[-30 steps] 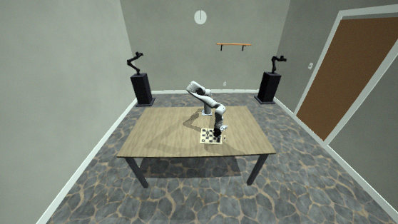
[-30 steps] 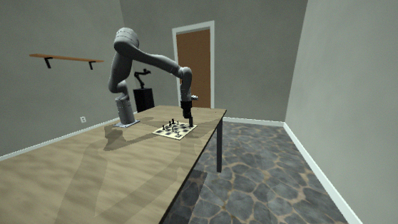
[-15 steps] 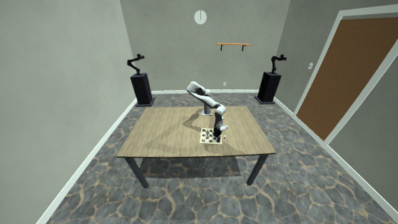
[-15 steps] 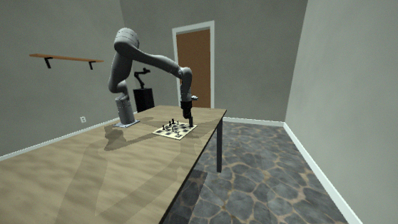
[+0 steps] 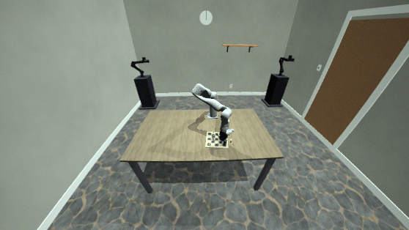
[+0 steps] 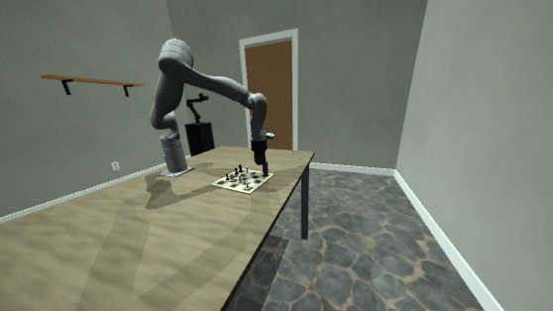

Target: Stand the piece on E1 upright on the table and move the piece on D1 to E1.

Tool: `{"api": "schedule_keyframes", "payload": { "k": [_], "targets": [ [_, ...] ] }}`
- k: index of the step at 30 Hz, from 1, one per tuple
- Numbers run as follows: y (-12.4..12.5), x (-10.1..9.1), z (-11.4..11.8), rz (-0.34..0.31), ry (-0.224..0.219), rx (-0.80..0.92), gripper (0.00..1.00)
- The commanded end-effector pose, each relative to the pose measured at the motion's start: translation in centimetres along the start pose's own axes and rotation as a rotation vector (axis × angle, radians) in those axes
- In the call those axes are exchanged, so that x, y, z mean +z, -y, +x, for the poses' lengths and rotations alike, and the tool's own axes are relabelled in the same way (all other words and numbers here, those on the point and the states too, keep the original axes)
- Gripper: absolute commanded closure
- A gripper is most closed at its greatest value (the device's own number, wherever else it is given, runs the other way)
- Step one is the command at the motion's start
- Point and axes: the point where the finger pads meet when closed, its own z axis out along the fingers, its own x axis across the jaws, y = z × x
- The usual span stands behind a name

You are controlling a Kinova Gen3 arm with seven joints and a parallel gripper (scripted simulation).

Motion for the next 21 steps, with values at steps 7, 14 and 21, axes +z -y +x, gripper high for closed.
{"api": "schedule_keyframes", "payload": {
  "k": [7,14,21],
  "targets": [
    [0.21,0.13,-0.06,0.006,-0.001,0.007,1.0],
    [0.21,0.13,-0.06,0.006,-0.001,0.007,0.86],
    [0.21,0.13,-0.06,0.006,-0.001,0.007,0.59]
  ]
}}
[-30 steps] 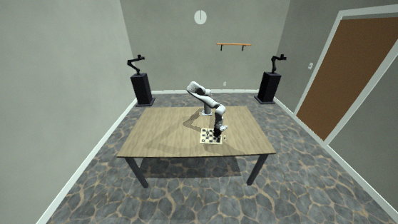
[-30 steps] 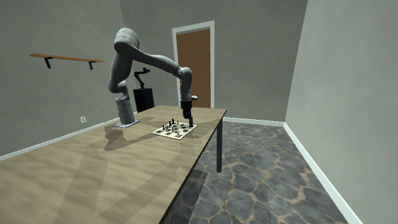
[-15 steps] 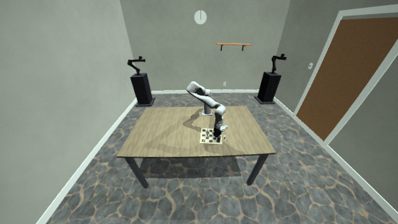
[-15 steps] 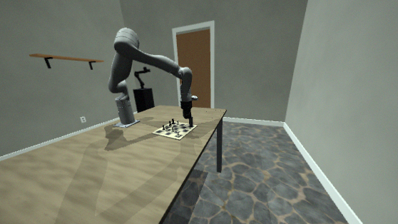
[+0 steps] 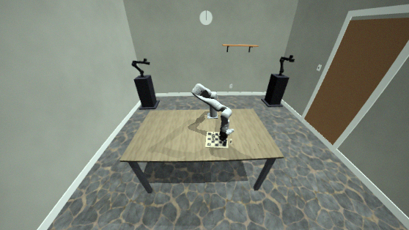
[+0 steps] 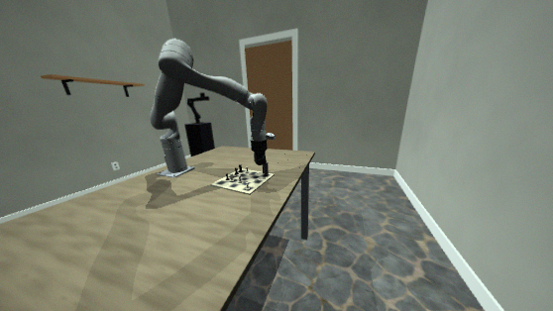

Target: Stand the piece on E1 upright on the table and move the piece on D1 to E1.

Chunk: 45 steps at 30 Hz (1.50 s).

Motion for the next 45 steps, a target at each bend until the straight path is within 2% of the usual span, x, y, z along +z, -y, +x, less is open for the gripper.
{"api": "schedule_keyframes", "payload": {
  "k": [1,2,4,5,20,27,29,30,31,38,45],
  "targets": [
    [0.2,0.1,-0.1,0.006,-0.001,0.007,0.59],
    [0.2,0.1,-0.1,0.006,-0.001,0.007,0.46],
    [0.2,0.1,-0.1,0.006,-0.001,0.007,0.46],
    [0.2,0.1,-0.1,0.006,-0.001,0.007,0.32],
    [0.2,-0.3,0.0,0.006,-0.002,0.009,0.32],
    [0.3,-3.2,-0.2,0.007,0.004,0.0,0.32],
    [0.3,-3.2,-0.2,0.007,0.004,0.0,0.32],
    [0.3,-3.8,0.2,0.01,-0.007,-0.005,0.32],
    [0.2,-4.3,-0.2,0.007,0.004,0.0,0.32],
    [0.2,-7.8,-0.2,0.008,0.004,-0.001,0.32],
    [0.3,-9.1,0.1,0.009,-0.005,0.001,0.32]
  ]
}}
